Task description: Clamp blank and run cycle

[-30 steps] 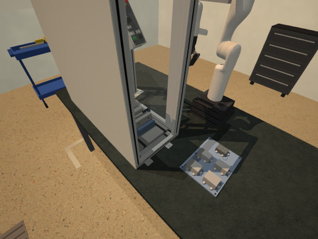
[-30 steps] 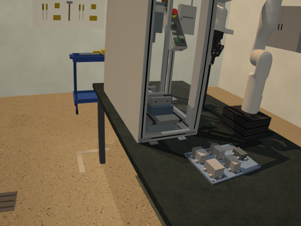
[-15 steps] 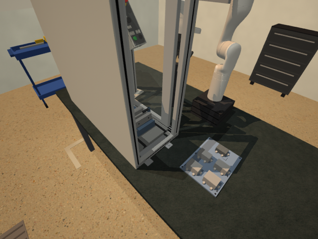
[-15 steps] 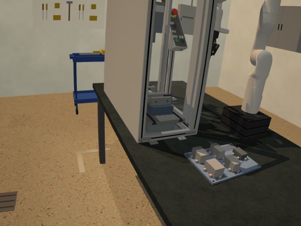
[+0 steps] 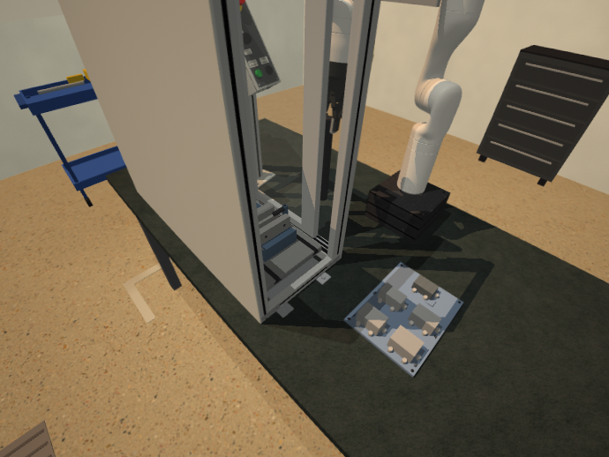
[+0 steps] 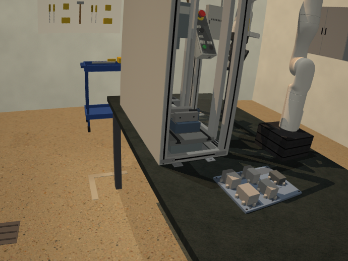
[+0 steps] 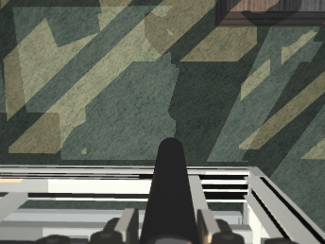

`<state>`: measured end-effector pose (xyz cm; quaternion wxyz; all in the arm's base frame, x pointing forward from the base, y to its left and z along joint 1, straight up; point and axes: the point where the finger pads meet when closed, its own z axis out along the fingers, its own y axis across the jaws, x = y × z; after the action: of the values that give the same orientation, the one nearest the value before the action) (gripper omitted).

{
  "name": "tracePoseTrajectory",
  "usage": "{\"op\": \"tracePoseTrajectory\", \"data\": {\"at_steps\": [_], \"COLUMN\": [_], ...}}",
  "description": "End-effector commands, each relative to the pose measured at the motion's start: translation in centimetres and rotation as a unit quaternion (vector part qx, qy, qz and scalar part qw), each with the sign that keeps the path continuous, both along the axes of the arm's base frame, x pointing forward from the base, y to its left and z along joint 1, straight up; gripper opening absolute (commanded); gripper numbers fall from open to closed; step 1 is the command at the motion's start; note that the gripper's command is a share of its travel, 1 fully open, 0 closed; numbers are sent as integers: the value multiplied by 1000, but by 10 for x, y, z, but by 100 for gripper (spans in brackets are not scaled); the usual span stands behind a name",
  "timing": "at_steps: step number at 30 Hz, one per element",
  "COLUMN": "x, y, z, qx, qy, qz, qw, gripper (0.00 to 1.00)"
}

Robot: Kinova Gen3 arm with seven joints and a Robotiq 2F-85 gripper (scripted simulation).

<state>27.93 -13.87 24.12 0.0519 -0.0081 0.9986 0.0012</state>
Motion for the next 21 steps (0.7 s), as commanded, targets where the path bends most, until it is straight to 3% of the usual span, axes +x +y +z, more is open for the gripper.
{"op": "tracePoseTrajectory", "data": {"at_steps": [1,11,16,21], "x": [1,1,2,2], "y": [-18,-18,-58,-58], "z": [0,0,0,0], "qx": [1,1,1,1], "qy": [-1,-1,-1,-1], "qz": [1,1,1,1], "qw": [1000,1000,1000,1000], "gripper": [39,39,39,39]}}
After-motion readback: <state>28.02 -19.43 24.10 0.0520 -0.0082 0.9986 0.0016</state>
